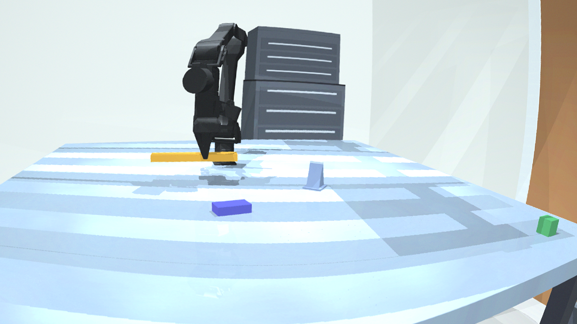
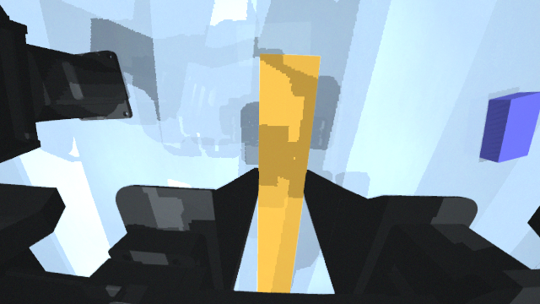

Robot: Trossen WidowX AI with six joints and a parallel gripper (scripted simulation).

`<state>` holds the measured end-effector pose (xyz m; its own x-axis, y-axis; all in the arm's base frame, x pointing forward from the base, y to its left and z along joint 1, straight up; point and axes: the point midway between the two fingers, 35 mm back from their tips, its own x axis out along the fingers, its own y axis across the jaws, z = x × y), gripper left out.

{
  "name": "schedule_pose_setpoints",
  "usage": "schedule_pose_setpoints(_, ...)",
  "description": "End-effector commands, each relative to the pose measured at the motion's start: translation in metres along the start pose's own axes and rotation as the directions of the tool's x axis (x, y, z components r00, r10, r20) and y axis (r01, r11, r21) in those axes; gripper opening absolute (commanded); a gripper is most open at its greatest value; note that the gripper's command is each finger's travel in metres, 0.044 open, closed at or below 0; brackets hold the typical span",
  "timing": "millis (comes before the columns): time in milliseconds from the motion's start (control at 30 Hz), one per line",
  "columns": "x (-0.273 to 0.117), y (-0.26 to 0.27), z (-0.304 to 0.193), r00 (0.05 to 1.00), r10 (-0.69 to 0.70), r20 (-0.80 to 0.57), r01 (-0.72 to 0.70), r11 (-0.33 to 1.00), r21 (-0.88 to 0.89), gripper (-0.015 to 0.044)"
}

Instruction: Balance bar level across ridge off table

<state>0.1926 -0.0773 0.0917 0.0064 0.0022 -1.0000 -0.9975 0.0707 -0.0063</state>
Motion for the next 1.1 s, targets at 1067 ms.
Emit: schedule_pose_setpoints(1067,-0.066,-0.017,0.02,1.0,-0.011,-0.006,0.011,0.994,-0.109,0.0)
